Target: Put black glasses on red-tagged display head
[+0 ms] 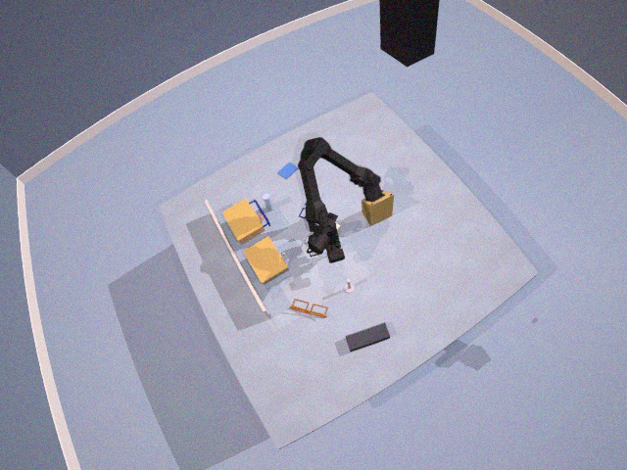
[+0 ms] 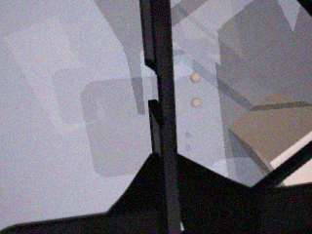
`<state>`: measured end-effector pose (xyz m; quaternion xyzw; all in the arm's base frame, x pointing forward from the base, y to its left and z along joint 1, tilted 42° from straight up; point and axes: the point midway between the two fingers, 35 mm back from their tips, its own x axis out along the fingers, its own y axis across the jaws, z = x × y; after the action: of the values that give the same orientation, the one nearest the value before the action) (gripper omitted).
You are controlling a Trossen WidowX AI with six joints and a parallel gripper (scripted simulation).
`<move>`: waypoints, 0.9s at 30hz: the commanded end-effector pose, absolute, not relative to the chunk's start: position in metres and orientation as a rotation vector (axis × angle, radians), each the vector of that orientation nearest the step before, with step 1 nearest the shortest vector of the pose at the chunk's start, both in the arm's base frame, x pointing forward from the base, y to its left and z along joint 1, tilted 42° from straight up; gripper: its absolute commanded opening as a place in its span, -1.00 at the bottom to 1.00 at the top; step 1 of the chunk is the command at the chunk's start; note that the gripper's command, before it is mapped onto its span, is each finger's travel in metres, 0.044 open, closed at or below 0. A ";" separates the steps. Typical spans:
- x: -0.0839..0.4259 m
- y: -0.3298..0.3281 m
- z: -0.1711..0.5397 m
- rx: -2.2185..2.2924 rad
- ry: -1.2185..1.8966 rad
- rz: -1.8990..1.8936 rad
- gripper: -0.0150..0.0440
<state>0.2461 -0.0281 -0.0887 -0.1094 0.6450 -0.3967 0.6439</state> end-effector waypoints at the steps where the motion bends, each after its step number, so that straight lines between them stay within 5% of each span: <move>1: 0.255 -0.005 -0.063 -0.233 1.451 -0.896 -0.49; 27: 0.289 0.048 -0.049 -0.087 1.352 -1.028 -0.49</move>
<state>0.2821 0.0381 -0.0408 -0.0574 0.6088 -0.4343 0.6614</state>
